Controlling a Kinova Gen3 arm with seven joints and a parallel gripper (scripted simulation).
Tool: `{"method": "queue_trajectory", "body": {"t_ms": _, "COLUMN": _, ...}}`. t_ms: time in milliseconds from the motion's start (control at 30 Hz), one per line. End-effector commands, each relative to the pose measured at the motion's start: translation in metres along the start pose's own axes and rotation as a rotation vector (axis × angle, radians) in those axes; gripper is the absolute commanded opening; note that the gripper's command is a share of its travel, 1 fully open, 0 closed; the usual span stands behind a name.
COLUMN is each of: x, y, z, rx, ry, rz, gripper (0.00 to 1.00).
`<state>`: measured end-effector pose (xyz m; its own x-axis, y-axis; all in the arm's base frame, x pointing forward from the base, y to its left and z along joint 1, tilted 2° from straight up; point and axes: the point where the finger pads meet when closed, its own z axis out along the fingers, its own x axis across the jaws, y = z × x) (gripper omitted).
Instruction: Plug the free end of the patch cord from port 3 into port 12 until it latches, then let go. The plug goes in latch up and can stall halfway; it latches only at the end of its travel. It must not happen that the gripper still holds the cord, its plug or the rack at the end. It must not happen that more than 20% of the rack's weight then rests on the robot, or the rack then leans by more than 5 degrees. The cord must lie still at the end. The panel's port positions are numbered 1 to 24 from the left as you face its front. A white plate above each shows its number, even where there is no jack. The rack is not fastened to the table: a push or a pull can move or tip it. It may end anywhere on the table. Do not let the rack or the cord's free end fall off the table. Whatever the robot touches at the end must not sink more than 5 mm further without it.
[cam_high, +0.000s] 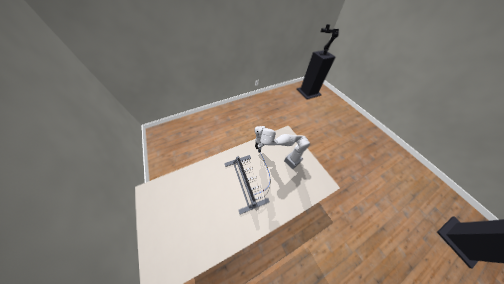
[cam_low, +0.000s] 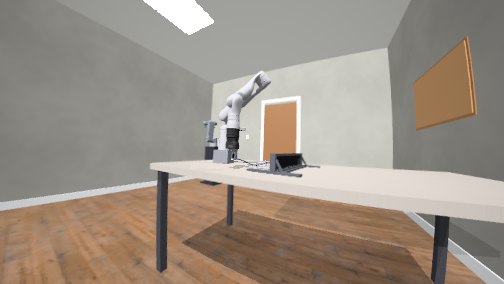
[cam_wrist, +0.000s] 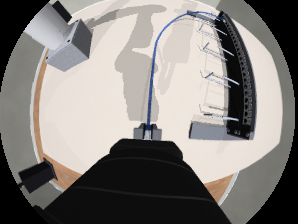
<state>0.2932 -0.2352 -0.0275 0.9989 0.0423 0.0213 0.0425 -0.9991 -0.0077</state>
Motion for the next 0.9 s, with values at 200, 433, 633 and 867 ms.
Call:
{"method": "queue_trajectory", "body": {"t_ms": 200, "x": 0.0021, "y": 0.0000, "z": -0.0077, "rx": -0.002, "ry": 0.005, "rz": -0.002, "gripper": 0.00}}
{"method": "queue_trajectory", "body": {"t_ms": 433, "x": 0.0021, "y": 0.0000, "z": -0.0087, "rx": -0.002, "ry": 0.005, "rz": -0.002, "gripper": 0.00}}
{"method": "queue_trajectory", "body": {"t_ms": 633, "x": 0.0021, "y": 0.0000, "z": -0.0088, "rx": -0.002, "ry": 0.005, "rz": -0.002, "gripper": 0.00}}
{"method": "queue_trajectory", "body": {"t_ms": 867, "x": 0.0021, "y": 0.0000, "z": -0.0088, "rx": -0.002, "ry": 0.005, "rz": -0.002, "gripper": 0.00}}
